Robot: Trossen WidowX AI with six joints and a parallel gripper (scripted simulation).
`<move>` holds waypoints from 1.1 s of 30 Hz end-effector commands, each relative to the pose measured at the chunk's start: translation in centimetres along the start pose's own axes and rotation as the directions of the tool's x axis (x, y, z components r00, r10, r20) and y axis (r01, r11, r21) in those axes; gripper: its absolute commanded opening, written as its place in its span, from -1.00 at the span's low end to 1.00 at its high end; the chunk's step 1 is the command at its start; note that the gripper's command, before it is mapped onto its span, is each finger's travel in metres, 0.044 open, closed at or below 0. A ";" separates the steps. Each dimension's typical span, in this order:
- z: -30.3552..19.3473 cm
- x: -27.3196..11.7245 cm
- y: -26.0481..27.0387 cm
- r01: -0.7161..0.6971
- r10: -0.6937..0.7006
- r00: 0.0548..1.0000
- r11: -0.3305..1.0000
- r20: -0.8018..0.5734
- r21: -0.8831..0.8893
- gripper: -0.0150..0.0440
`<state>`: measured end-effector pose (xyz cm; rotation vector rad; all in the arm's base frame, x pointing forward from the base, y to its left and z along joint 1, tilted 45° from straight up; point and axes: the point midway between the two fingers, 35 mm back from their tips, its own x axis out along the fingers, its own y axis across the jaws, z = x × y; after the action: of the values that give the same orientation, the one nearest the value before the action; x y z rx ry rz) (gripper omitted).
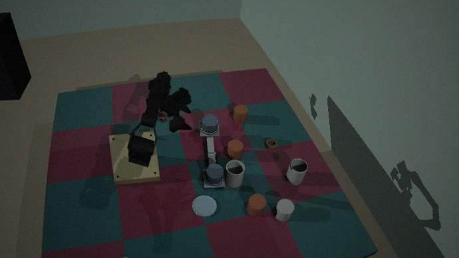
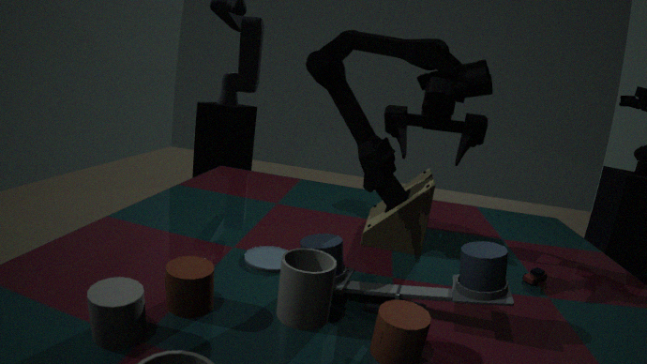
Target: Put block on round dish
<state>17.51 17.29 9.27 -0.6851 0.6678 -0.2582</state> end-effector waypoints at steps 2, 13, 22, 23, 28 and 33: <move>-0.5 0.1 -0.3 0.038 -0.037 0.999 0.999 0.019 -0.032 1.00; 0.8 3.3 -2.2 0.059 -0.092 0.983 0.978 -0.160 -0.199 1.00; 2.0 7.3 -5.3 -0.027 -0.122 0.926 0.922 -0.356 -0.386 1.00; 2.0 7.7 -5.7 -0.043 -0.123 0.918 0.914 -0.377 -0.403 1.00; 2.3 9.9 -7.8 -0.138 -0.119 0.872 0.872 -0.475 -0.471 1.00; 2.3 12.1 -10.3 -0.248 -0.103 0.820 0.822 -0.563 -0.512 1.00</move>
<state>27.19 7.04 11.23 -1.1461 1.3115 -0.2327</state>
